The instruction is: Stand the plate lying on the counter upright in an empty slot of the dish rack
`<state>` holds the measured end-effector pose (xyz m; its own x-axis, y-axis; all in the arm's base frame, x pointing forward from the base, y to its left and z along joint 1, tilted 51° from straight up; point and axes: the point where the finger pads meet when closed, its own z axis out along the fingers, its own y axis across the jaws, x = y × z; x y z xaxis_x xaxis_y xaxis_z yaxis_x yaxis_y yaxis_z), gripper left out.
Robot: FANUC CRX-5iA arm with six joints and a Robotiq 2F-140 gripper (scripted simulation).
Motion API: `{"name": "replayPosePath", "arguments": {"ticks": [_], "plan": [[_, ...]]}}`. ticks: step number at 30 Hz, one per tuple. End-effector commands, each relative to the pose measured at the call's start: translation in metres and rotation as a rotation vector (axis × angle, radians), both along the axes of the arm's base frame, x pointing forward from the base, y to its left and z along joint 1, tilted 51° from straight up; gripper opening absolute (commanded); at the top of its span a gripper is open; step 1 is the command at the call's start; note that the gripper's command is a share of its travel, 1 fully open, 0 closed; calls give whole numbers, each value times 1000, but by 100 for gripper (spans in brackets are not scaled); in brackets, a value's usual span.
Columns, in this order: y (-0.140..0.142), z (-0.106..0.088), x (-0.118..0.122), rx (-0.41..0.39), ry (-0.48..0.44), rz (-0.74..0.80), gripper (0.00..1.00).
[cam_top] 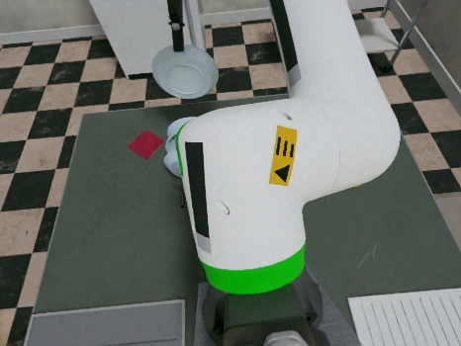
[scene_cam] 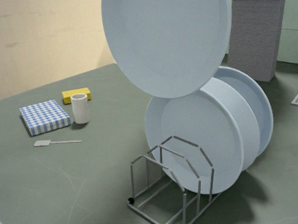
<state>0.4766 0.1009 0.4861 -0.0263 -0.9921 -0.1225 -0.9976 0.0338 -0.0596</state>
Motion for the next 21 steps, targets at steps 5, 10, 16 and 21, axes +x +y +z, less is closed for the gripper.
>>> {"name": "replayPosePath", "arguments": {"ticks": [5, 10, 16, 21], "plan": [[0, 1, 0, 0, -3, 0, 10], [0, 1, 0, 0, -3, 0, 10], [0, 0, 1, 0, -3, 0, 10], [0, -2, 3, 0, -3, 0, 10]]}}
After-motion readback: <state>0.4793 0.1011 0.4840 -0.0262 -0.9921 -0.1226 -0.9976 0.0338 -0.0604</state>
